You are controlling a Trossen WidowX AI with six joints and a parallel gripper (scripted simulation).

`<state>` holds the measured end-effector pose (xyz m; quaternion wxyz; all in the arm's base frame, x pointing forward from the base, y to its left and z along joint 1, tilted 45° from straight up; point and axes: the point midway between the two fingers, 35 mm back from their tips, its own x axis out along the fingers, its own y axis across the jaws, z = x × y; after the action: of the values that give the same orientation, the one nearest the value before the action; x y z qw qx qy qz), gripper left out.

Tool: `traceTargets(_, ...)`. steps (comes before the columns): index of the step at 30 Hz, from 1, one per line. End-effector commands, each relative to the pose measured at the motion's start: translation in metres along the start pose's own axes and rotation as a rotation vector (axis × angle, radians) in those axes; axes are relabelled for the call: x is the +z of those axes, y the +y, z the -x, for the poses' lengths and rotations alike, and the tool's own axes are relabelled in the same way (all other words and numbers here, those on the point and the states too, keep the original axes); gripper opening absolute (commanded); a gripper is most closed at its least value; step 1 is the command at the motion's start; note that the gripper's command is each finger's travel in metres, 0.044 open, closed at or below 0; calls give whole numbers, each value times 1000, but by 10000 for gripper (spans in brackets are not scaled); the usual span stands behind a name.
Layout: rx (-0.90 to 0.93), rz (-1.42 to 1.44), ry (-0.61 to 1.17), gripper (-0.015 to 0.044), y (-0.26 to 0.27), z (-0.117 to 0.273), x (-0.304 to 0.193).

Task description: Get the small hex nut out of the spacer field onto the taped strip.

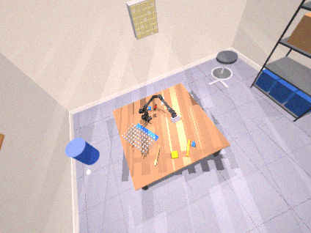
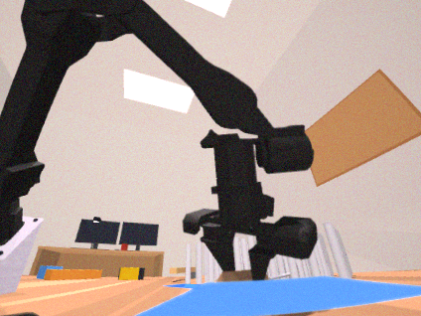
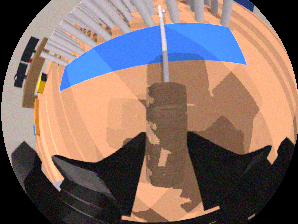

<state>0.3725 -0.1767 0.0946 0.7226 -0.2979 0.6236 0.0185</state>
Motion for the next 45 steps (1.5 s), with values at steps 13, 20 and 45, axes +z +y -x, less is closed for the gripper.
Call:
traceTargets(13,0,5,-2,0,0,6,-12)
traceTargets(20,0,5,-2,0,0,8,-17)
traceTargets(45,0,7,0,0,1,15,-34)
